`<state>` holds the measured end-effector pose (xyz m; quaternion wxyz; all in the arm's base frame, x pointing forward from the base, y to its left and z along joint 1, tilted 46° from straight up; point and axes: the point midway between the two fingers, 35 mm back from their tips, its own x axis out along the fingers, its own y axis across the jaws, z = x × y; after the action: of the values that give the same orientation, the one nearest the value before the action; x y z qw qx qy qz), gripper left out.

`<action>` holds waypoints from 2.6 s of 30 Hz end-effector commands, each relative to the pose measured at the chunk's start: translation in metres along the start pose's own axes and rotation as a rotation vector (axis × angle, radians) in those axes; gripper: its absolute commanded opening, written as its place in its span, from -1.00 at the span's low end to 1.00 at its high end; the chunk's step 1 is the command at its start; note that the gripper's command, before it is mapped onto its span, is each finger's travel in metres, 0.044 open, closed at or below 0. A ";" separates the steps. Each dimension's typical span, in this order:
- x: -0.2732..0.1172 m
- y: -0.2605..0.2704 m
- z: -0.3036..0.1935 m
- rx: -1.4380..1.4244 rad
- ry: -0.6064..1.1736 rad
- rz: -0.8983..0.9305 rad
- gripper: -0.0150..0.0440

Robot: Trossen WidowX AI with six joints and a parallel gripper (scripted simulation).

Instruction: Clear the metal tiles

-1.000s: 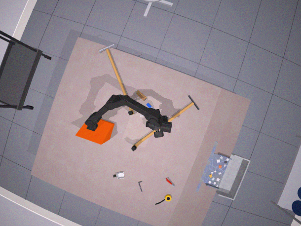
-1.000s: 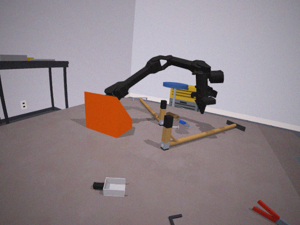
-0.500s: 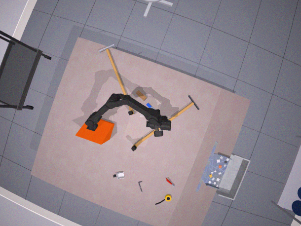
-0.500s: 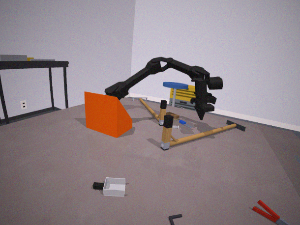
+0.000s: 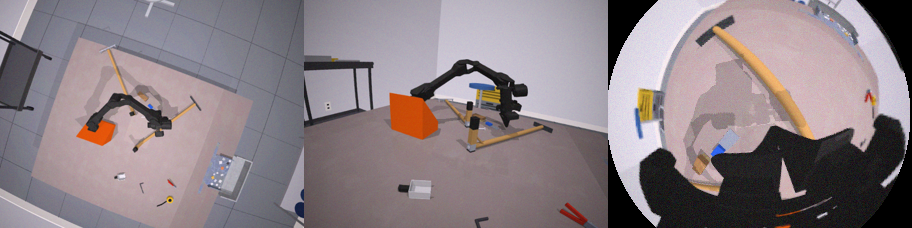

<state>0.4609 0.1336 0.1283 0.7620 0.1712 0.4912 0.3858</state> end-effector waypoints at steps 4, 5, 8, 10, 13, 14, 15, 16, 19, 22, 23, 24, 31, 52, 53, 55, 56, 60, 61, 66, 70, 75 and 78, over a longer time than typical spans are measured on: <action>0.012 0.003 -0.004 0.011 -0.006 -0.002 -0.49; 0.013 0.004 -0.005 0.013 -0.006 -0.001 -0.49; 0.019 0.005 -0.007 0.018 -0.008 -0.001 -0.49; 0.023 0.005 -0.008 0.021 -0.010 0.000 -0.49; 0.029 0.006 -0.011 0.026 -0.012 0.001 -0.49; 0.031 0.007 -0.011 0.028 -0.013 0.002 -0.49; 0.033 0.007 -0.012 0.029 -0.014 0.002 -0.49; 0.033 0.007 -0.012 0.029 -0.014 0.002 -0.49; 0.033 0.006 -0.011 0.029 -0.014 0.002 -0.49; 0.033 0.004 -0.009 0.029 -0.014 0.002 -0.49; 0.033 0.003 -0.008 0.029 -0.014 0.002 -0.49; 0.033 0.003 -0.008 0.029 -0.014 0.002 -0.49; 0.034 -0.003 -0.003 0.029 -0.014 0.001 -0.49; 0.037 -0.019 0.010 0.029 -0.014 0.000 -0.49; 0.037 -0.020 0.010 0.029 -0.014 0.000 -0.49; 0.038 -0.021 0.011 0.029 -0.014 0.000 -0.49; 0.038 -0.022 0.012 0.029 -0.014 0.000 -0.49; 0.038 -0.026 0.014 0.029 -0.014 0.000 -0.49; 0.038 -0.026 0.015 0.029 -0.014 0.000 -0.49; 0.039 -0.031 0.017 0.029 -0.014 0.000 -0.49; 0.040 -0.034 0.019 0.029 -0.014 0.000 -0.49; 0.040 -0.038 0.022 0.028 -0.014 0.000 -0.49; 0.041 -0.041 0.023 0.028 -0.014 0.000 -0.49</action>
<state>0.5053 0.1418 0.0954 0.7654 0.1850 0.4871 0.3778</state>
